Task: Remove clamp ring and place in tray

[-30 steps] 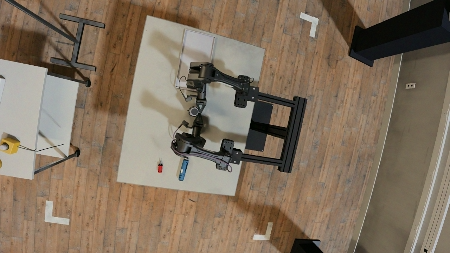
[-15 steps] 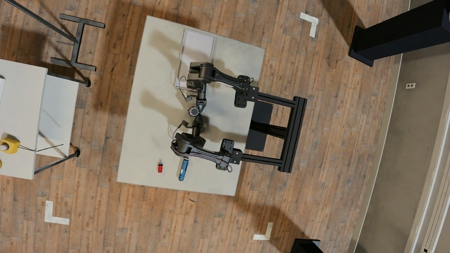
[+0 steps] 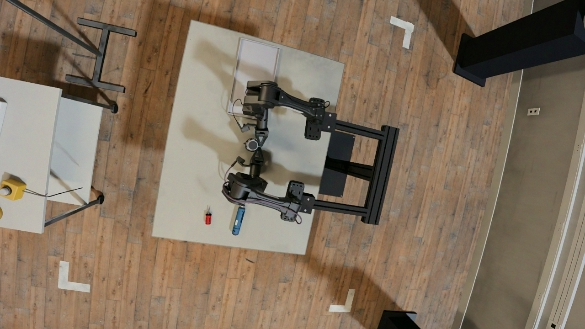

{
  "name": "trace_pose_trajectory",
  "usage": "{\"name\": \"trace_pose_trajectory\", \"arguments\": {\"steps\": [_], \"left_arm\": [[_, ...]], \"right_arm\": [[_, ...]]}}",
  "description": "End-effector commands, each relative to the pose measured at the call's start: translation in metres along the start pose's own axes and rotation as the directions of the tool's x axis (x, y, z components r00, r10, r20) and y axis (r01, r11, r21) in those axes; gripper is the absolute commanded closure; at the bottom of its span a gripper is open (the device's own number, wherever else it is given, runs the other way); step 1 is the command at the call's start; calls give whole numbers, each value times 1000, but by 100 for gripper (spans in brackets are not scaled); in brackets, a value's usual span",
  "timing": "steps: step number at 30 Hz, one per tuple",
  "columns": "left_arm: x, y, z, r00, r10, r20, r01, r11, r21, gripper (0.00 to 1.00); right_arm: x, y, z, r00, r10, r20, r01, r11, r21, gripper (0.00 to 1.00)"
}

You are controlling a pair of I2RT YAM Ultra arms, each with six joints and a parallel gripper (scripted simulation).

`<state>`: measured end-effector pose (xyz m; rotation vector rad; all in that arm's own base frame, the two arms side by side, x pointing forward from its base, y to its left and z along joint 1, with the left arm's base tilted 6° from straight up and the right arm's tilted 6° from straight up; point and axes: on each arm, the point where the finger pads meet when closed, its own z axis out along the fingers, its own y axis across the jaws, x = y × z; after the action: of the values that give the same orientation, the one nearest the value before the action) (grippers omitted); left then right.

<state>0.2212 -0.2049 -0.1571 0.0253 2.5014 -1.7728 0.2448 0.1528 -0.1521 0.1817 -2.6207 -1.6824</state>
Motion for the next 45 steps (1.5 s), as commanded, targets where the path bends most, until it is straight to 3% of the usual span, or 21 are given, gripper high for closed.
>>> {"name": "trace_pose_trajectory", "arguments": {"steps": [1, 45], "left_arm": [[8, -11, -2, 1000, -9, -22, 9, 1000, 16, 70], [20, -2, -2, 999, -40, -33, 40, 999, 9, 70]], "right_arm": [[-13, 3, -2, 999, -26, 20, 27, 999, -21, 70], [-13, 3, -2, 999, -26, 20, 27, 999, -21, 70]]}}
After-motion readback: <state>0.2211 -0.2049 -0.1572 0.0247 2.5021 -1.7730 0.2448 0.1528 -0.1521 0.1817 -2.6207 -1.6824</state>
